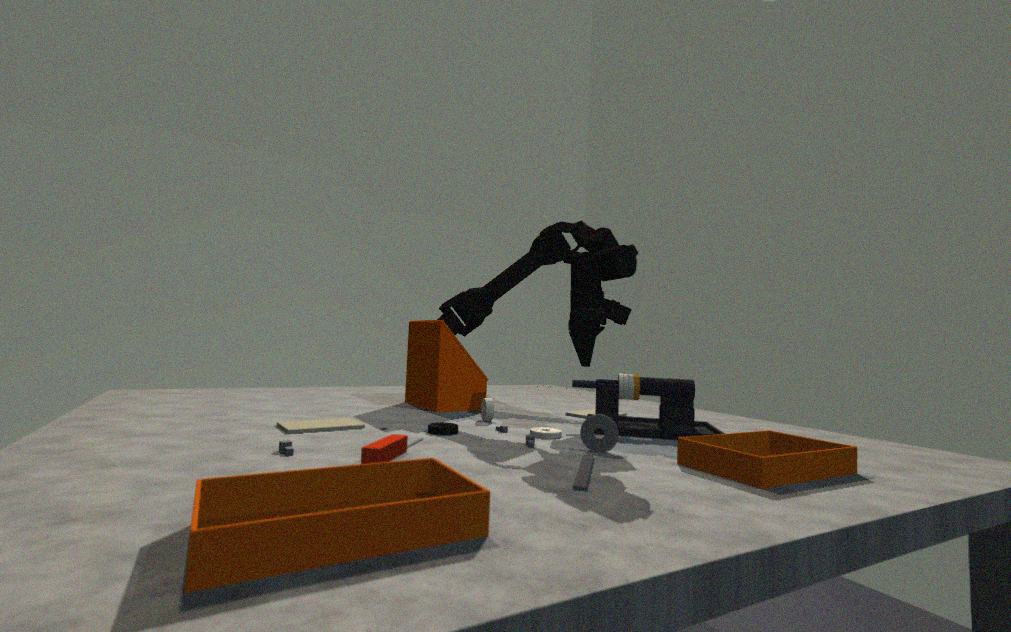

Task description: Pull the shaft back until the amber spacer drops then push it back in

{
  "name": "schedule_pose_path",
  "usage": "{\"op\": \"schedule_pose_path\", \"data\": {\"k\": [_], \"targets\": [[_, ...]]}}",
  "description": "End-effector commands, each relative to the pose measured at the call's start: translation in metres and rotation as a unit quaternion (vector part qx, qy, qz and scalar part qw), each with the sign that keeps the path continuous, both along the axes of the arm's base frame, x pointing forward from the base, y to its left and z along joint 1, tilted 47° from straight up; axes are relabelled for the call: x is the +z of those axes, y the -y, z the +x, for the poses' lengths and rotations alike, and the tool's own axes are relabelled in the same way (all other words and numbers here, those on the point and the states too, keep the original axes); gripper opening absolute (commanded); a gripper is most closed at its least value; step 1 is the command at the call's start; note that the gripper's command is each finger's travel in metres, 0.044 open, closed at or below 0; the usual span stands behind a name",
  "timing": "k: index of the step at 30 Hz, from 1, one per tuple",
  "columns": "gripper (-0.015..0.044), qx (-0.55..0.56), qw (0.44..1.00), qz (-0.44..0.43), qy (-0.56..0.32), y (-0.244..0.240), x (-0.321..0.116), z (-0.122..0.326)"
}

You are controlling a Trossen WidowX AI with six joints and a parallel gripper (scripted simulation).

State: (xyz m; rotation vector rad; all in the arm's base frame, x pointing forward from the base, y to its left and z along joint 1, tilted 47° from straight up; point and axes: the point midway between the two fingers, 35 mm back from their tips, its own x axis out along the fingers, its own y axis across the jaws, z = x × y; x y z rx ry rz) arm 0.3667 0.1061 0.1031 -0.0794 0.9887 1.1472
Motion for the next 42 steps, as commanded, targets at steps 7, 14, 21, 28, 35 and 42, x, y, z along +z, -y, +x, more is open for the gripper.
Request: {"op": "schedule_pose_path", "data": {"k": [7,14,21,28,35,42], "targets": [[0.044,0.0,0.999,0.003,-0.036,-0.0111,-0.0014,-0.013],[0.044,0.0,0.999,0.003,-0.036,-0.0111,-0.0014,-0.0132],[0.044,0.0,0.999,0.003,-0.036,-0.0111,-0.0014,-0.0132],[0.044,0.0,0.999,0.003,-0.036,-0.0111,-0.0014,-0.0132],[0.044,0.0,0.999,0.003,-0.036,-0.0111,-0.0014,-0.0132],[0.044,0.0,0.999,0.003,-0.036,-0.0127,0.0004,-0.0112]]}}
